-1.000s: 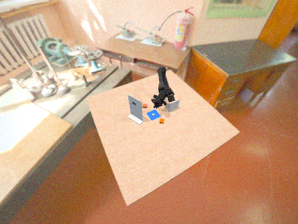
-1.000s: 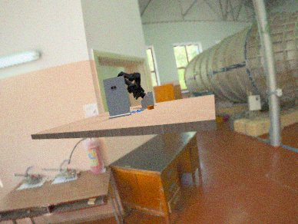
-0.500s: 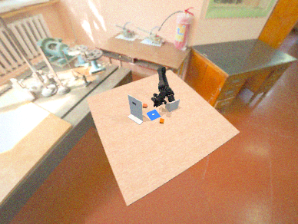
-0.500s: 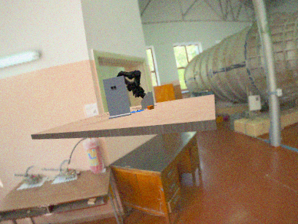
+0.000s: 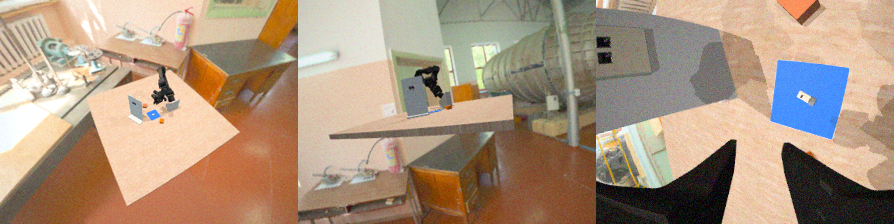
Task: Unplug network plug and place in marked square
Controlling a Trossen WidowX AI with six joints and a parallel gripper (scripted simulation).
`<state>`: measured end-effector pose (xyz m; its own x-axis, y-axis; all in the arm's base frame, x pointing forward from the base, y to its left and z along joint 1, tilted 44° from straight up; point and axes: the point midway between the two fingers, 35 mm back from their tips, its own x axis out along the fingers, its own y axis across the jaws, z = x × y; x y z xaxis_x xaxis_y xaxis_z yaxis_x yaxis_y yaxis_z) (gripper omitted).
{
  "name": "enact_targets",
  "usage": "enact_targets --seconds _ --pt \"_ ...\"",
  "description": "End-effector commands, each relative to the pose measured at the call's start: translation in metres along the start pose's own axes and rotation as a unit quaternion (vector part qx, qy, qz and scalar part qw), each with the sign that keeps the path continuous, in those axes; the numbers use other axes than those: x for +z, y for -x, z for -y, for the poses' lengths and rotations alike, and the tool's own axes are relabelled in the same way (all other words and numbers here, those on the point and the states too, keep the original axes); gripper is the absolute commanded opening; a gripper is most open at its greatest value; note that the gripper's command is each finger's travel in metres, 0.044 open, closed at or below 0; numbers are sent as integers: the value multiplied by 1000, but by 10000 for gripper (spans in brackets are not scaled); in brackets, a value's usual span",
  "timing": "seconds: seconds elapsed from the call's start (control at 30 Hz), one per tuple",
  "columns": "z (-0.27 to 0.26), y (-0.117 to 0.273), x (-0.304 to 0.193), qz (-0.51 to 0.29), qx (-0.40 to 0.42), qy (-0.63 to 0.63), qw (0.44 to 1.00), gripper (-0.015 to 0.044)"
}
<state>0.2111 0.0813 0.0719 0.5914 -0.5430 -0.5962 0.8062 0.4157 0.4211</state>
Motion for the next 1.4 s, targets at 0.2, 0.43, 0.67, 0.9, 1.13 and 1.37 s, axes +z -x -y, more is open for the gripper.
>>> enact_targets --seconds 0.2,0.43,0.67,0.9,1.13,1.37 --pt "-14 25 1 0 1 -1 1000 156" --pt "-23 44 4 3 3 -1 1000 156" --pt "-25 48 5 4 3 -1 1000 261" --pt "-25 48 5 4 3 -1 1000 440" --pt "-25 48 5 4 3 -1 1000 440" --pt "-25 48 5 4 3 -1 1000 440"
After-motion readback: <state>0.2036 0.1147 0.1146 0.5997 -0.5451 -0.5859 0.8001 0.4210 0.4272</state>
